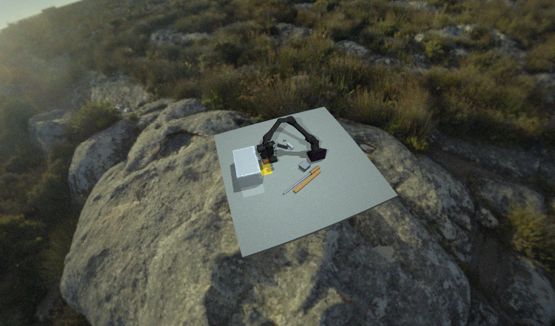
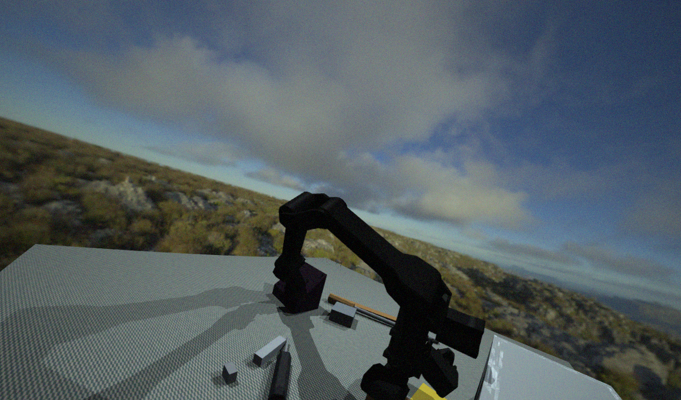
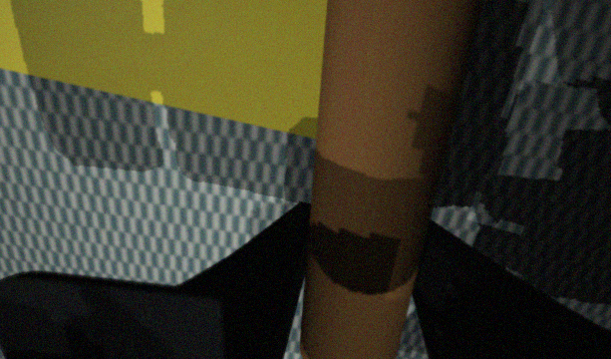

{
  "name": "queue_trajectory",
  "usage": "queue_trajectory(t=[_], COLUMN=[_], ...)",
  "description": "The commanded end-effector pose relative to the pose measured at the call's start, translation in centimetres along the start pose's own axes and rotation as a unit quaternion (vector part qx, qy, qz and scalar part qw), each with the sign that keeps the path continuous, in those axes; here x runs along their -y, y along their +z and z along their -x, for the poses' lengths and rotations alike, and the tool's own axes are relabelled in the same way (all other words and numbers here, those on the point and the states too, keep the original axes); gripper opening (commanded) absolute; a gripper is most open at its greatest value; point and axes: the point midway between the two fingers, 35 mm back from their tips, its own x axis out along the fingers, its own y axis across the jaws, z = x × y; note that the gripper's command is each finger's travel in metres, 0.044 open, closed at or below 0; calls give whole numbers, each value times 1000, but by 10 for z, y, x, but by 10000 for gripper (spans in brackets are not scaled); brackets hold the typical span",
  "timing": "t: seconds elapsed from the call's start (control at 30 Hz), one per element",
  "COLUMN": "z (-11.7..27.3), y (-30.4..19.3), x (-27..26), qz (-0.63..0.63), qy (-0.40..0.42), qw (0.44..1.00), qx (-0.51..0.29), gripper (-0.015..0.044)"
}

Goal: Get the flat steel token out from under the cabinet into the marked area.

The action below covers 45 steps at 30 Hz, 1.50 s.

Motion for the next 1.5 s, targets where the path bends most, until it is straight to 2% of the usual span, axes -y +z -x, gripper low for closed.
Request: queue_trajectory(t=[0.0, 1.47], z=[0, -2], y=[6, 14], x=[0, -24], qz=[-4, -4], qy=[0, 0], qw=[1000, 1000], qx=[2, 2], gripper=[0, 0])
